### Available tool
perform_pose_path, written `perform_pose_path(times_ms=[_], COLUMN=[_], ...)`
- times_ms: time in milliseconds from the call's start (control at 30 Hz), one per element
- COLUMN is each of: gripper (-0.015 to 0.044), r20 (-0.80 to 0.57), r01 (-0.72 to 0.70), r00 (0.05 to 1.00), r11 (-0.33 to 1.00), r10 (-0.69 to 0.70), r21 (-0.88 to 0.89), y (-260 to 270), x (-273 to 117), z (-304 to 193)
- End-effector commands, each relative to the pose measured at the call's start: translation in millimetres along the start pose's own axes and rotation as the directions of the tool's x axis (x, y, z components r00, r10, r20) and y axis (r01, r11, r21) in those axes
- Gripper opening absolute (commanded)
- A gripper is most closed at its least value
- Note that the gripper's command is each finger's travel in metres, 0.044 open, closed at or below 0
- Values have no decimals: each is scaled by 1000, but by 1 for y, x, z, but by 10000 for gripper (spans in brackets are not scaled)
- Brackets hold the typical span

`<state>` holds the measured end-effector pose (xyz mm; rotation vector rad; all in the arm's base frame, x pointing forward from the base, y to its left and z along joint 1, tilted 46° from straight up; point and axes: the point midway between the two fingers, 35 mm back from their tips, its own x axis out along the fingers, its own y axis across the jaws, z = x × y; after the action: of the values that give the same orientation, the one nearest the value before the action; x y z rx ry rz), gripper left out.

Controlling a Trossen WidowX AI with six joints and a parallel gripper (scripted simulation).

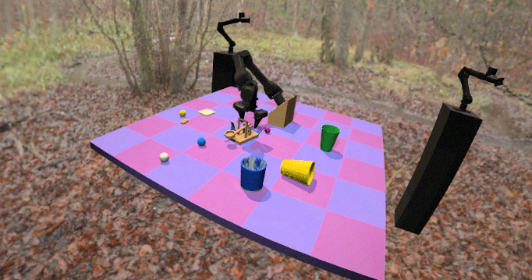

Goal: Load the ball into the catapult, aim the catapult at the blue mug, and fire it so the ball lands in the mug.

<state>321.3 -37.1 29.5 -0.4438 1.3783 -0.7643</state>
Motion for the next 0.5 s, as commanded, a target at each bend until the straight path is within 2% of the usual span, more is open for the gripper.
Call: perform_pose_path(times_ms=[0, 467], gripper=[440, 440], r20=[2, 3], r01=[6, 9], r00=[1000, 1000], r11=[1000, 1000], r10=[-6, -9], r21=[-7, -6], y=[0, -1], x=[7, 30], z=[0, -2])
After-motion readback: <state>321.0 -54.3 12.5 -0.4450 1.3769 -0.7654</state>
